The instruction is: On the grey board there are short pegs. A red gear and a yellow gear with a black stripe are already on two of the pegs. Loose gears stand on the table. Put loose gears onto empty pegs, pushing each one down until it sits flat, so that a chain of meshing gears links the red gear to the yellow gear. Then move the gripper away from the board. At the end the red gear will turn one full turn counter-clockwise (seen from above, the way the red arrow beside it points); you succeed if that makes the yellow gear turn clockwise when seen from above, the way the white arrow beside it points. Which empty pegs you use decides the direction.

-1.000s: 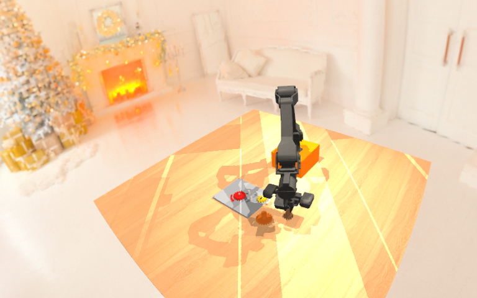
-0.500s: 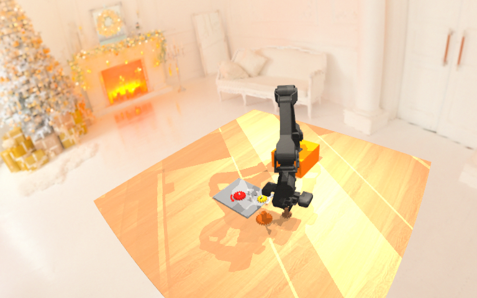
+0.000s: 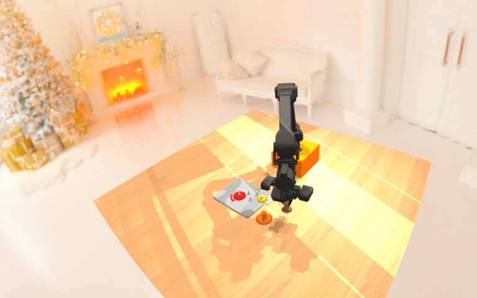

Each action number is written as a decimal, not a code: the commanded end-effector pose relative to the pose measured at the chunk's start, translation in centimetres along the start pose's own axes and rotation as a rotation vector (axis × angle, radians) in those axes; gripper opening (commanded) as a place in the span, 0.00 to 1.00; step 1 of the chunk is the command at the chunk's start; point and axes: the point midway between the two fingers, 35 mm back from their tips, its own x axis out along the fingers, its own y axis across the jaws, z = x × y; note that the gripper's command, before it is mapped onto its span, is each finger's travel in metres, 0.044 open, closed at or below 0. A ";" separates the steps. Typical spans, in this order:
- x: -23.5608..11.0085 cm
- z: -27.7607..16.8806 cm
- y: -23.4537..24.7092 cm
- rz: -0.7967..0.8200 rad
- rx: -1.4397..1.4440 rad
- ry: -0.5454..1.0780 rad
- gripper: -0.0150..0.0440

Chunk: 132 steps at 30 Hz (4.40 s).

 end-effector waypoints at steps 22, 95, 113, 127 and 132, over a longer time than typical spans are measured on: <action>-7.2 0.4 0.0 0.002 -0.025 -0.007 0.25; -4.3 -1.8 -14.5 -0.009 -0.036 0.003 0.25; -2.6 -3.9 -18.3 -0.014 -0.036 0.005 0.25; -1.4 -5.8 -20.9 -0.017 -0.036 0.006 0.25; -1.2 -5.8 -20.9 -0.017 -0.036 0.006 0.25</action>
